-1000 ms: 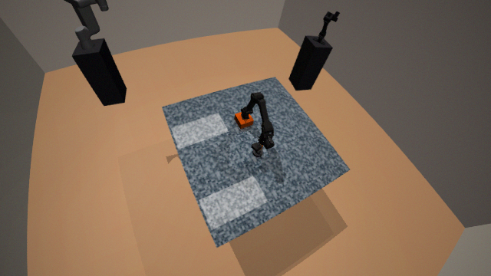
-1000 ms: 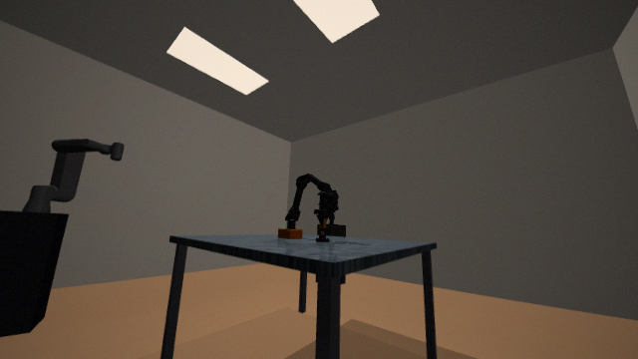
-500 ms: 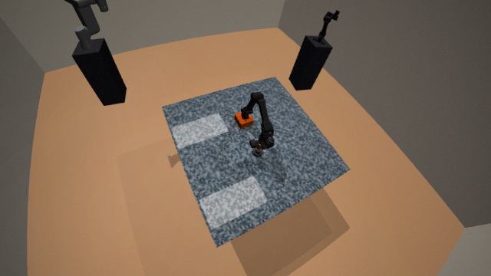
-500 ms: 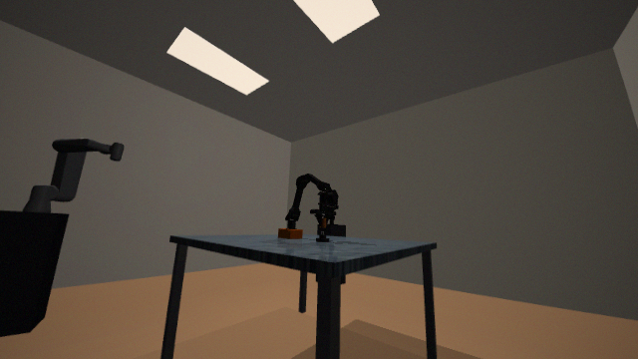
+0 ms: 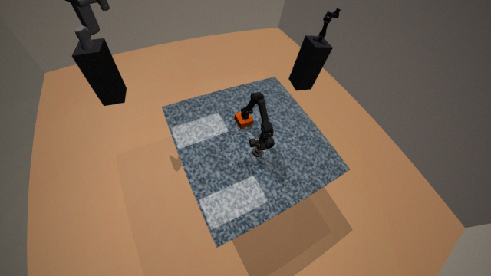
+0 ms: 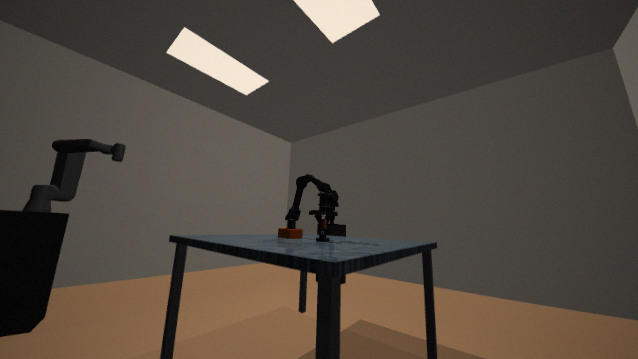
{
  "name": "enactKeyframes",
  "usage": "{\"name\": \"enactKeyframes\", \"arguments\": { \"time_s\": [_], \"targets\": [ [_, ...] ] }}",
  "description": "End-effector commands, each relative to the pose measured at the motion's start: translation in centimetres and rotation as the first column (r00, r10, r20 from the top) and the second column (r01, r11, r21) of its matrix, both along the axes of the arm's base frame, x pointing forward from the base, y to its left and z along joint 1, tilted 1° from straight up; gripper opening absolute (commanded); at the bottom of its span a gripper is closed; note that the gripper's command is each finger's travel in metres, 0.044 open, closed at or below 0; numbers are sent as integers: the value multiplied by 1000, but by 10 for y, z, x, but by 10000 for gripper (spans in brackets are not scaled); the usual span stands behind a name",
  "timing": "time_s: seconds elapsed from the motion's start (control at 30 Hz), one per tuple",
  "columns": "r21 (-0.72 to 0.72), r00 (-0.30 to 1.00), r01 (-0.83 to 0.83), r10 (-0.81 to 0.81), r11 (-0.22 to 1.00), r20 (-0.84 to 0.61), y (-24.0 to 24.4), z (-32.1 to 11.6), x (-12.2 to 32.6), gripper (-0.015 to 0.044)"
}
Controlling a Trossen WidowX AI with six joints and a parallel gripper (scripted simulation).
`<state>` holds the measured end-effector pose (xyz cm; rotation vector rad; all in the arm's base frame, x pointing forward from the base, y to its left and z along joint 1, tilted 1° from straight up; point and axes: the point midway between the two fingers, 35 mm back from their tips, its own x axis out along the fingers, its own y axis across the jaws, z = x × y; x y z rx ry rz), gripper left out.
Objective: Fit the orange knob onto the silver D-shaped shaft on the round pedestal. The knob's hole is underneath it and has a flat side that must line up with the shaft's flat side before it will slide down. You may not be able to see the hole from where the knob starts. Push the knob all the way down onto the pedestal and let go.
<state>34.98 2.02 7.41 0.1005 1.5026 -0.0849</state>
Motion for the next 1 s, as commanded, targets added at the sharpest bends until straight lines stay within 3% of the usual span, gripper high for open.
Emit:
{"name": "enactKeyframes", "arguments": {
  "time_s": [0.0,0.97],
  "targets": [
    [3,1000,4,-4,1000,-10,0,-13,-2,0],
    [2,1000,1,-1,1000,-10,1,-20,-1,0]
  ]
}}
